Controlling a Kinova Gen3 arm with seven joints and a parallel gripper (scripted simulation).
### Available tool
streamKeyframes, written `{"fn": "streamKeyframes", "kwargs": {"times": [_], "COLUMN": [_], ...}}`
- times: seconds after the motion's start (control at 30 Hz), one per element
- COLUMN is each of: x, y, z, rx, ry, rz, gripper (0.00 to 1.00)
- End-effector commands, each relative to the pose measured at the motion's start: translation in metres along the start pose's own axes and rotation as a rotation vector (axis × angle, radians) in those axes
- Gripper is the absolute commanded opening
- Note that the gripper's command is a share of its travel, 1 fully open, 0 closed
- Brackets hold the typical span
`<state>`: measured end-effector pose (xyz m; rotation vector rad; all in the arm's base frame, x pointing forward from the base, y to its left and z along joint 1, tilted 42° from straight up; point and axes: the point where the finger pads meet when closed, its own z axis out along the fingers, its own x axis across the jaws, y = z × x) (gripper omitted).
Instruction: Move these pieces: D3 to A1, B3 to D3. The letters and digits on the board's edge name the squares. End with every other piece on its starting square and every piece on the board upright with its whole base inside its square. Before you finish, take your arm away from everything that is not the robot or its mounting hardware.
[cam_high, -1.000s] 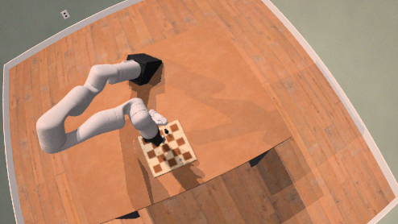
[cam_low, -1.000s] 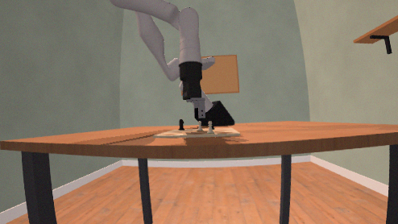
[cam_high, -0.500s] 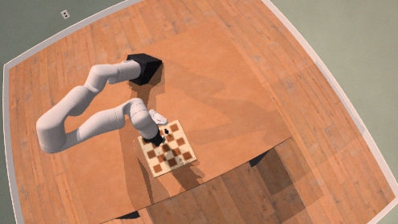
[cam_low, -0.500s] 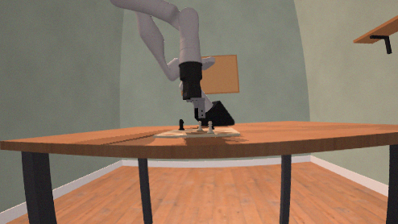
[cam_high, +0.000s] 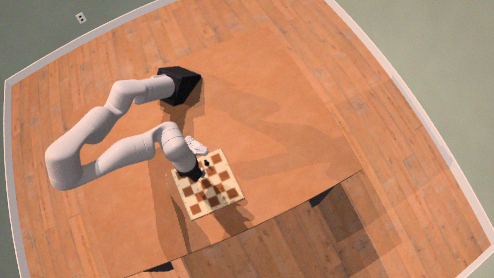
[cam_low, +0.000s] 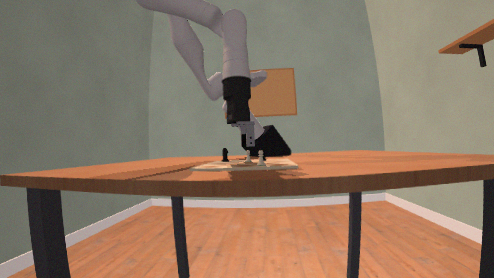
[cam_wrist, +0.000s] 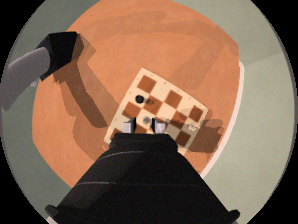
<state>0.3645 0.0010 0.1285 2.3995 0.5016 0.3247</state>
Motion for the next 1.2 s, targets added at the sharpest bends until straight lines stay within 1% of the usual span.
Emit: {"fn": "streamKeyframes", "kwargs": {"times": [0.0,1.17], "x": [0.0038,0.0061], "y": [0.0015,0.0019], "z": [-0.0001,-0.0003], "rx": [0.0,0.0], "ry": [0.009,0.01], "rz": [-0.005,-0.004], "gripper": [0.68,0.68]}}
